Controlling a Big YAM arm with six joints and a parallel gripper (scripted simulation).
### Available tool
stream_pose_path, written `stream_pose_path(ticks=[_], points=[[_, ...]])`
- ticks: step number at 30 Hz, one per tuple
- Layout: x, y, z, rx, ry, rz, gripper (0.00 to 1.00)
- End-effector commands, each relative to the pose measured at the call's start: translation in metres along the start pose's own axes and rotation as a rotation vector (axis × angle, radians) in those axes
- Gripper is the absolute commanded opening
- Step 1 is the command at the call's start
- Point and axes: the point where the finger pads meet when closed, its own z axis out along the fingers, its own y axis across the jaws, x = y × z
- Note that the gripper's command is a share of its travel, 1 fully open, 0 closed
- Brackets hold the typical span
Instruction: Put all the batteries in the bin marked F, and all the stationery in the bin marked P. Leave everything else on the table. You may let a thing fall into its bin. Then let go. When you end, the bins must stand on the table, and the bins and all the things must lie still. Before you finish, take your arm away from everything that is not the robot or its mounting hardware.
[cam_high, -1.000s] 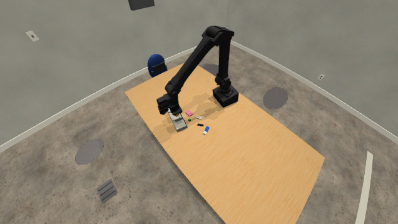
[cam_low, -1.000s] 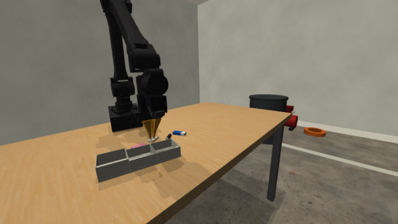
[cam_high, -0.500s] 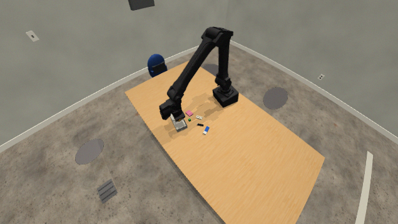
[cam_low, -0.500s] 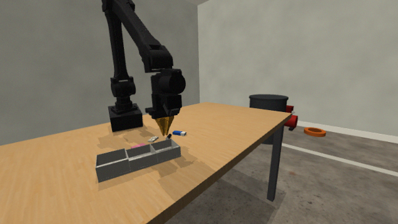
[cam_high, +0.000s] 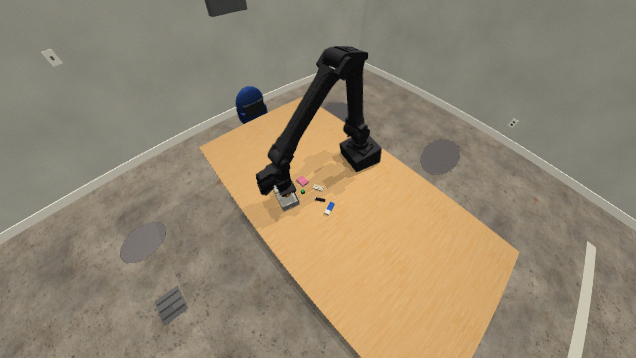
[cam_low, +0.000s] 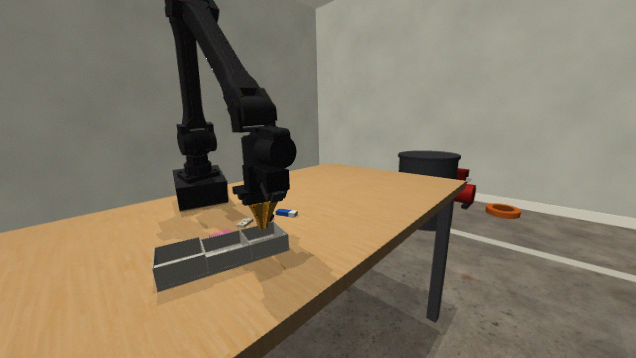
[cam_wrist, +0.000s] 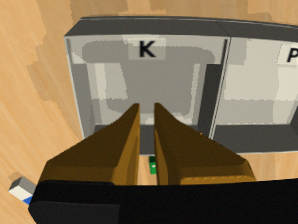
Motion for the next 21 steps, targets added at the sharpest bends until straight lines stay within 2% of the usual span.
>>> stream_pose_path(ticks=[1, 10, 15, 16, 18, 21], points=[[-0.006, -0.003, 0.007, -0.002, -0.018, 0.017, 0.08], [-0.006, -0.003, 0.032, -0.002, -0.017, 0.009, 0.08], [-0.011, -0.001, 0.03, -0.005, -0.027, 0.005, 0.08], [-0.018, 0.0, 0.014, -0.011, -0.065, 0.006, 0.08], [-0.018, 0.002, 0.019, -0.008, -0.046, 0.005, 0.08], [-0.018, 0.002, 0.019, -0.008, -0.046, 0.005, 0.08]])
